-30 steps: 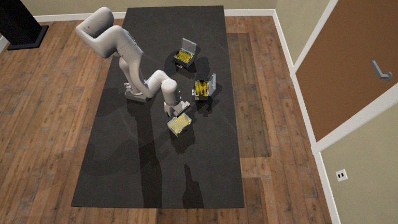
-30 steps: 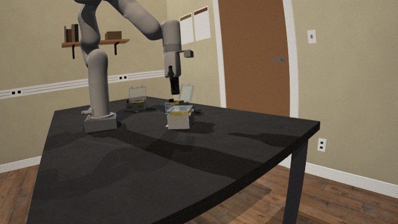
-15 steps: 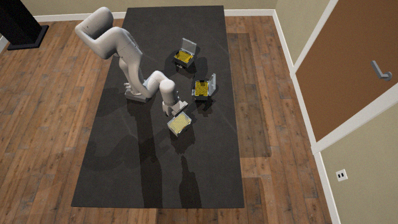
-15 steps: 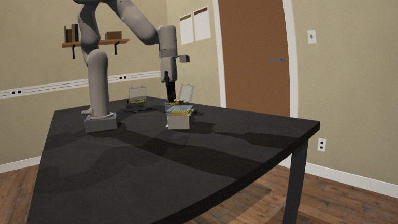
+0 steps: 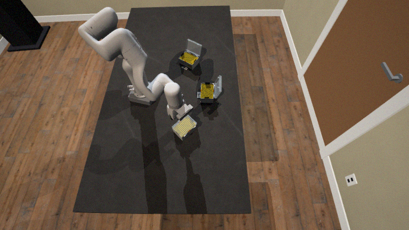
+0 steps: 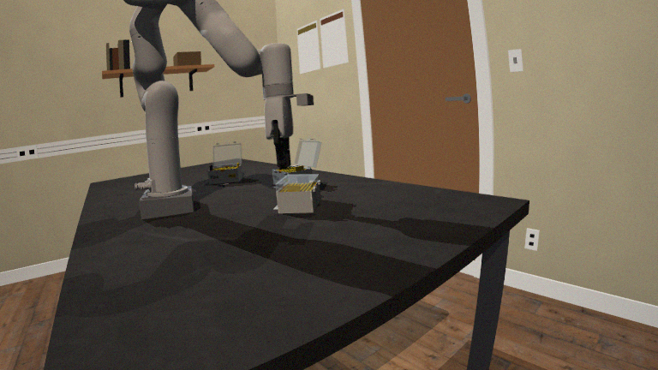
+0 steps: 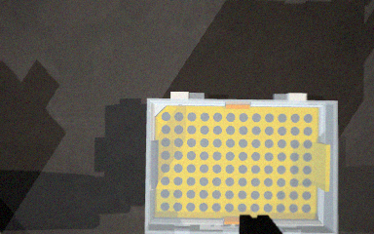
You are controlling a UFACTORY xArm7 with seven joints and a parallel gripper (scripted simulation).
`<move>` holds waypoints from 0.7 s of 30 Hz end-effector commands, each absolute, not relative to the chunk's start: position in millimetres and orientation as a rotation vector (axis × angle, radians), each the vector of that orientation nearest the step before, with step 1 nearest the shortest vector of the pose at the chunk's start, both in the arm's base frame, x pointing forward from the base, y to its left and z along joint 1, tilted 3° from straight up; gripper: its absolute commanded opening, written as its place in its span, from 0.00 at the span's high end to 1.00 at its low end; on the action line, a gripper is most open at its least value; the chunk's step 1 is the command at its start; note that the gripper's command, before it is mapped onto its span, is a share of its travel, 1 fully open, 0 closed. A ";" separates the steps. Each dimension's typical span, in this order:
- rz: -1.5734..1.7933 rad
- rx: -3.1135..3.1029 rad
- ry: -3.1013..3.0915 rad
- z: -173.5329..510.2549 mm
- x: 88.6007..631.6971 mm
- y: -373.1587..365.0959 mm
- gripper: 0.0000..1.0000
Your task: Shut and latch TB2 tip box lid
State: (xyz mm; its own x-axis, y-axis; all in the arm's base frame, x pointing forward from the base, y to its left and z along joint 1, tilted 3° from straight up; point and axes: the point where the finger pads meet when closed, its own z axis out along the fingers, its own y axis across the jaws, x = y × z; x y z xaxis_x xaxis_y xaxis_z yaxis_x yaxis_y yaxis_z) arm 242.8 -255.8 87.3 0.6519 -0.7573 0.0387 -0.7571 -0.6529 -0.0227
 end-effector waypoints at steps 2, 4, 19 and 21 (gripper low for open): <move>-0.076 -2.851 1.307 79.4 244.4 -256.9 1.00; -0.076 -2.851 1.307 76.1 244.6 -257.0 1.00; -0.075 -2.851 1.307 64.4 245.1 -257.1 1.00; -0.075 -2.851 1.307 64.4 245.1 -257.2 1.00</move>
State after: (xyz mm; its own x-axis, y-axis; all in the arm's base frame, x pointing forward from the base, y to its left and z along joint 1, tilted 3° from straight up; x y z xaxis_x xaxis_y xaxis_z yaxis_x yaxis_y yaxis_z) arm 244.0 -256.2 63.7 0.6519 -0.7573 0.0388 -0.7571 -0.6529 -0.0228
